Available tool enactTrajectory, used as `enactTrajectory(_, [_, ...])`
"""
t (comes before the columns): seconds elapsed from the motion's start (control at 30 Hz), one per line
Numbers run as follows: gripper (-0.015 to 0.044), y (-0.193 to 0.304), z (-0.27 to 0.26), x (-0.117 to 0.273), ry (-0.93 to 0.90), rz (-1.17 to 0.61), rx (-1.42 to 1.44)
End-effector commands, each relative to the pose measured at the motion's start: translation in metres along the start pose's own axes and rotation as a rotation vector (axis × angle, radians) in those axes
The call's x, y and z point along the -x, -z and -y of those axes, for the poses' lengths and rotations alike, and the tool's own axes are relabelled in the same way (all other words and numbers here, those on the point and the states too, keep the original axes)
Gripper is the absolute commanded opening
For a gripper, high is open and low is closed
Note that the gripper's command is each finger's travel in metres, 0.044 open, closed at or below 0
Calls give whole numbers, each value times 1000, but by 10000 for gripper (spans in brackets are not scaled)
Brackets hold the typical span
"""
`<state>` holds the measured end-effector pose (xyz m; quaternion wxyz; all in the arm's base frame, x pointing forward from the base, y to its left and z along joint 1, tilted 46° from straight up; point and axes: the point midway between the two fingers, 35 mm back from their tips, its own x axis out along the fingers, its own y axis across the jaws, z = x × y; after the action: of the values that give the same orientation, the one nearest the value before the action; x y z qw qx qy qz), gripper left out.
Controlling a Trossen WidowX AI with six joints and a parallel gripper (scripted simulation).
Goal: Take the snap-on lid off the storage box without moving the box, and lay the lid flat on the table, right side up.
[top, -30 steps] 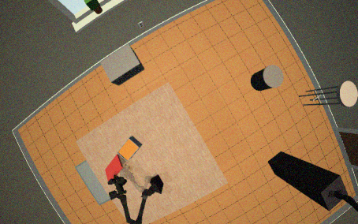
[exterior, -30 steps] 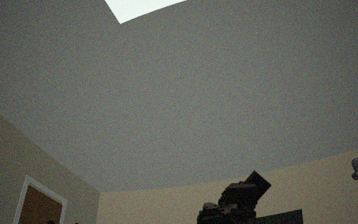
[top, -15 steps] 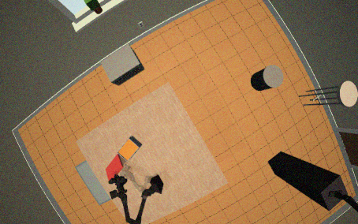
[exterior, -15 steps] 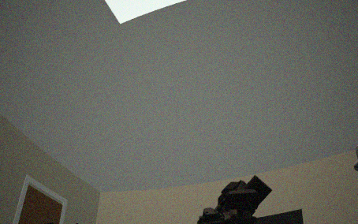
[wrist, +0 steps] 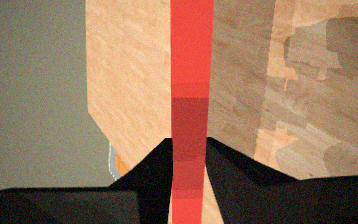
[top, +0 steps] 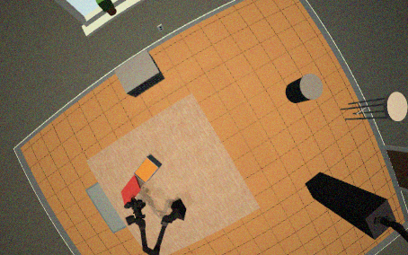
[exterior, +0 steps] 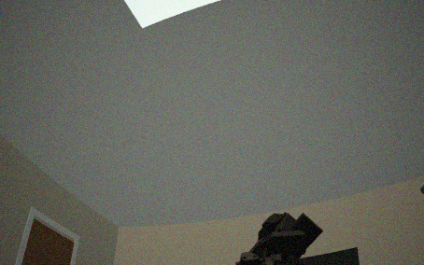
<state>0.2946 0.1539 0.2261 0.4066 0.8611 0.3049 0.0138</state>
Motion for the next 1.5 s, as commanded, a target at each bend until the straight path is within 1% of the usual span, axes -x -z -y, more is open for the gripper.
enactTrajectory(0.0, [0, -1, 1, -3, -9, 6, -4])
enactTrajectory(1.47, [0, -2, 28, -26, -9, 5, -5])
